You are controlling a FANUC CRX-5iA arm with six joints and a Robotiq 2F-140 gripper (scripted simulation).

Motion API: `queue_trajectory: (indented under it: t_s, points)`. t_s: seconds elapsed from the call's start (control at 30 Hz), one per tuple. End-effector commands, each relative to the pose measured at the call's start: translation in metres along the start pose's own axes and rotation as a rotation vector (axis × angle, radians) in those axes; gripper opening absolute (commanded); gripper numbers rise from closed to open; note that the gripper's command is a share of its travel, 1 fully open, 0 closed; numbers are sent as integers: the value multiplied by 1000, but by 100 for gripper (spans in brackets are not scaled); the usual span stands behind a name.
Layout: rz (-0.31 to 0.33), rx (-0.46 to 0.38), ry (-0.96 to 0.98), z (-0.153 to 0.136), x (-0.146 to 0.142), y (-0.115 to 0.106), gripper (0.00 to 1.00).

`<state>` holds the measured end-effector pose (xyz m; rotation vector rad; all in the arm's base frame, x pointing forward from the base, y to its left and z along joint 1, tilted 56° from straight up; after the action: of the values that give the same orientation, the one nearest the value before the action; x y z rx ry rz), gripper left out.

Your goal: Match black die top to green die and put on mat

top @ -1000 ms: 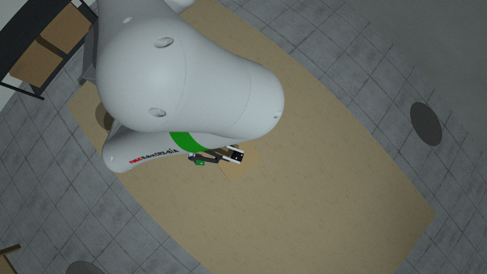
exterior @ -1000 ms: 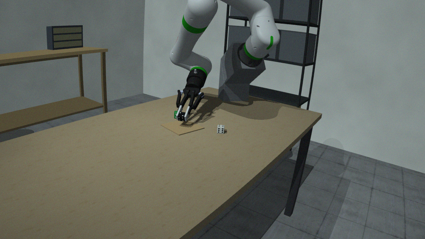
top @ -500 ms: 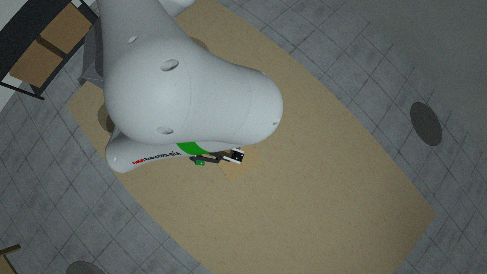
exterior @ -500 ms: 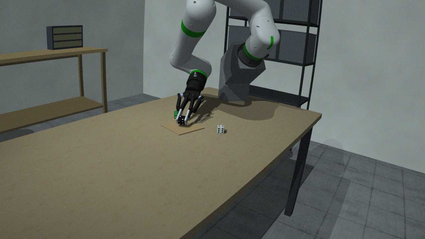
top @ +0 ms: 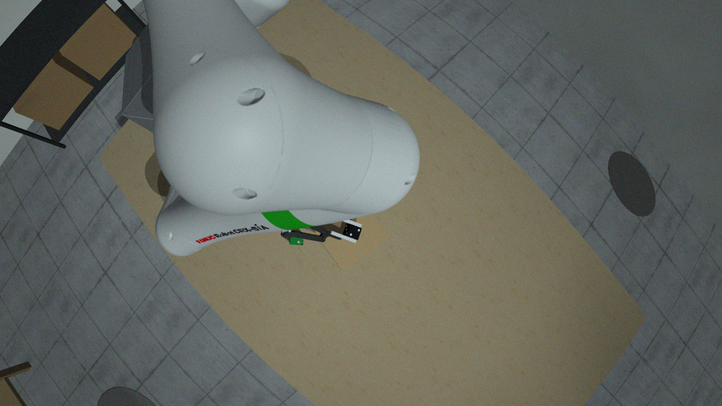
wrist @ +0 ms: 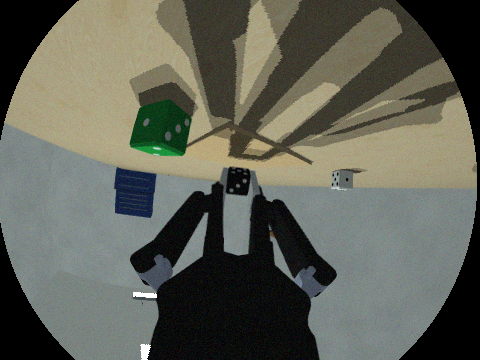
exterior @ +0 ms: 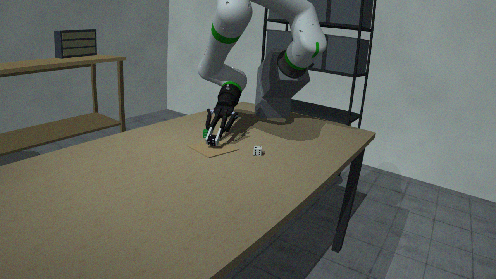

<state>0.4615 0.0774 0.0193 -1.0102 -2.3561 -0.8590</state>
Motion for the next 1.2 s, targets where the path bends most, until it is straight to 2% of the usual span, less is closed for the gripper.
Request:
queue_trajectory:
  t_s: [0.0, 1.17]
  points:
    - [0, 0, 0, 0, 0, 0, 16]
    - [0, 0, 0, 7, -2, 4, 16]
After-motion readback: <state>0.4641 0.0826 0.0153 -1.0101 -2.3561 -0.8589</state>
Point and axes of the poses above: the point where the finger pads meet when closed, its own y axis out along the fingers, its own x axis across the jaws, z = x × y, the point moved 9 cm from there along -y, back along the fingers, and after that the axes turned 14 degrees about y, right-handed, at the moved point
